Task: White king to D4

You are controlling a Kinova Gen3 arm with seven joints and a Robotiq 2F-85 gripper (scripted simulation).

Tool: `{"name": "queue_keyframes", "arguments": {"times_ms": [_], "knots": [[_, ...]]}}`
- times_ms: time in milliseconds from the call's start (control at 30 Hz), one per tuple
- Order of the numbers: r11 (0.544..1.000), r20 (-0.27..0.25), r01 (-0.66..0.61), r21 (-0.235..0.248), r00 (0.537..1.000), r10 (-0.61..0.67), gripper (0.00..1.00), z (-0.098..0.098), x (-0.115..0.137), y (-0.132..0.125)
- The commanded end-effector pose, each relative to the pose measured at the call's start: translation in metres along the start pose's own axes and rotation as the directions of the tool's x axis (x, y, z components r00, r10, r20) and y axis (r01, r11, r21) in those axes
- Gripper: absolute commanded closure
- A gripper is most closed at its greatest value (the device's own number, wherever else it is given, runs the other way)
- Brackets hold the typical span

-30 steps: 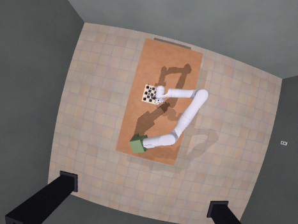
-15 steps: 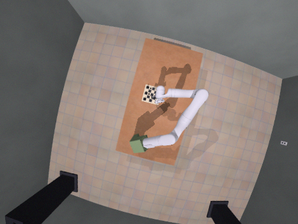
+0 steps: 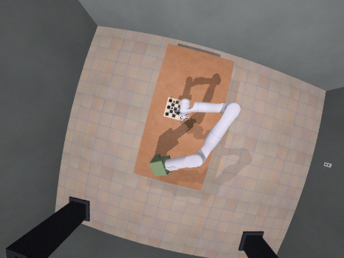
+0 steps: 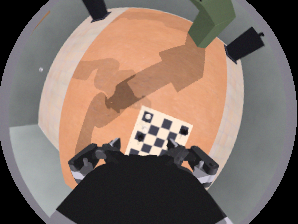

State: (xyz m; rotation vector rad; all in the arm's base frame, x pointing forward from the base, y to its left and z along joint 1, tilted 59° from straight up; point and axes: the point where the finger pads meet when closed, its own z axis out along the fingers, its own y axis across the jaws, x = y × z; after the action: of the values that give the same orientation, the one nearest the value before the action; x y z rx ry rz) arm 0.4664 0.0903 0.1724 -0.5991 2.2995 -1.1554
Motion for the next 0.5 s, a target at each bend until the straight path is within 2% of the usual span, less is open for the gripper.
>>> {"name": "queue_keyframes", "arguments": {"times_ms": [0, 467], "knots": [[1.0, 0.002, -0.008, -0.001, 1.0, 0.008, 0.0, -0.0006, -0.0005, 0.0004], [0.98, 0.0, -0.197, -0.001, 0.98, 0.197, 0.0, 0.0017, -0.0001, 0.001]]}}
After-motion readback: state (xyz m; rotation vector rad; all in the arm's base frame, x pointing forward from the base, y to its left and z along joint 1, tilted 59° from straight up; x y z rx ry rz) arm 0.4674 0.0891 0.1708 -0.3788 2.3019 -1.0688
